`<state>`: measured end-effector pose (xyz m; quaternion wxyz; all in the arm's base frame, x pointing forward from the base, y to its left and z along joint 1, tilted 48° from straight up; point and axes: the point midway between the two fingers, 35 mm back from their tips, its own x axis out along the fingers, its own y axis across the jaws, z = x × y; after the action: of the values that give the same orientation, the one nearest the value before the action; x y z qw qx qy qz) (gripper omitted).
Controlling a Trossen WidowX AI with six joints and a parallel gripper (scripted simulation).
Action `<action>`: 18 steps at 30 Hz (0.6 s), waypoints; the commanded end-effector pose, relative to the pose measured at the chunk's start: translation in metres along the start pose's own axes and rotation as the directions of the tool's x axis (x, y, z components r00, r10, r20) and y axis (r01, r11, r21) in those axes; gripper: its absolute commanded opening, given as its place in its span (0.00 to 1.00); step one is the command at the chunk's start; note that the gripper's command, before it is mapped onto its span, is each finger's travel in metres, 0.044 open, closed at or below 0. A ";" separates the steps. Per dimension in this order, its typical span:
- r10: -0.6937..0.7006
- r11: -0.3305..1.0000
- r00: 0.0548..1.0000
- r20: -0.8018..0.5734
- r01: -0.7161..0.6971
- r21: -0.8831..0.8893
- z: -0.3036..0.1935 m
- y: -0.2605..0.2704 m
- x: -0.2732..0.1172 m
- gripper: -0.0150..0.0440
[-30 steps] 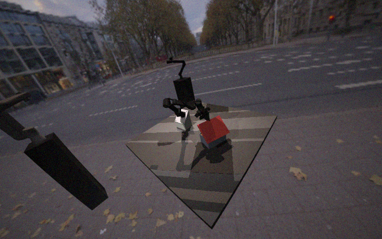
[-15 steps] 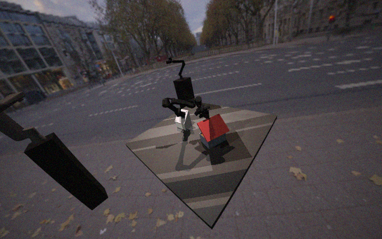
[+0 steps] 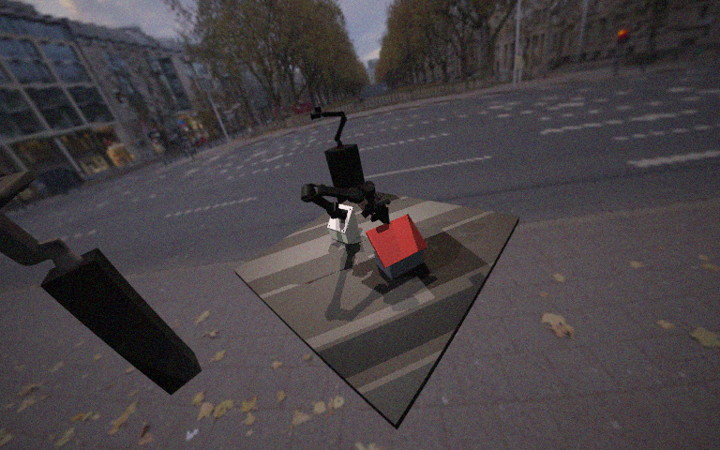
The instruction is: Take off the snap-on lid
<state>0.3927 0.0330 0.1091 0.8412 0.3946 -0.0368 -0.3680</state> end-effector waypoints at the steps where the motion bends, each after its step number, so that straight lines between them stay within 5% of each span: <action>1: 0.010 1.000 1.000 -0.010 -0.010 0.003 0.007 0.002 -0.003 0.25; 18: 0.010 1.000 1.000 -0.010 -0.010 0.001 0.040 -0.001 -0.006 0.25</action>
<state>0.3763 0.0117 0.1330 0.8409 0.3960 -0.0382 -0.3669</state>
